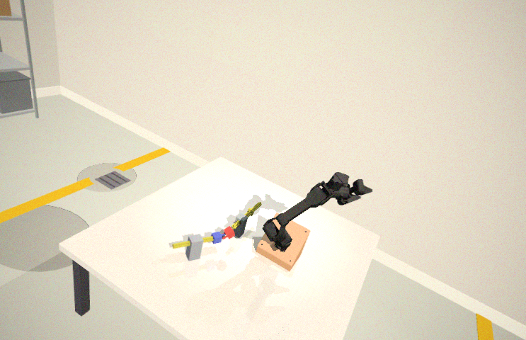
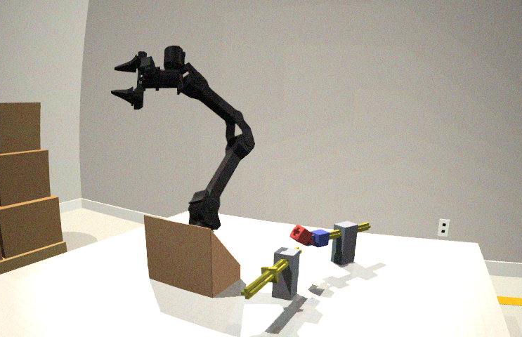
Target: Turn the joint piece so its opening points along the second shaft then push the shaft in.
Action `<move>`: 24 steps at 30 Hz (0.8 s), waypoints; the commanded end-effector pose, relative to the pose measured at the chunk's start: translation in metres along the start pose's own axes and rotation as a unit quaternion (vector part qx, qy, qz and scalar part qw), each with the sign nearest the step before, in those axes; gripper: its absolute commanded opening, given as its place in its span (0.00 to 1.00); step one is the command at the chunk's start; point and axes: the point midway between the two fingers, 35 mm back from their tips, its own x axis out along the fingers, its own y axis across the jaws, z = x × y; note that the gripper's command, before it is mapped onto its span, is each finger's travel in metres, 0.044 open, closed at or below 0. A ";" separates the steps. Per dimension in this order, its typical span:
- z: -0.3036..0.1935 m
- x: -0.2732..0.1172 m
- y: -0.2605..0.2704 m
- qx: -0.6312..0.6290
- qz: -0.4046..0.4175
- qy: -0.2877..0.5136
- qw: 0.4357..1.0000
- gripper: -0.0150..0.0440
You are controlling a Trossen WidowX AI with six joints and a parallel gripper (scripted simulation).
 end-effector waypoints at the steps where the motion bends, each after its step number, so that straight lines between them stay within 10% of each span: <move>1: 0.036 -0.013 0.024 -0.013 0.039 -0.061 0.997 1.00; 24: 0.161 -0.154 0.178 -0.120 0.292 -0.318 0.894 1.00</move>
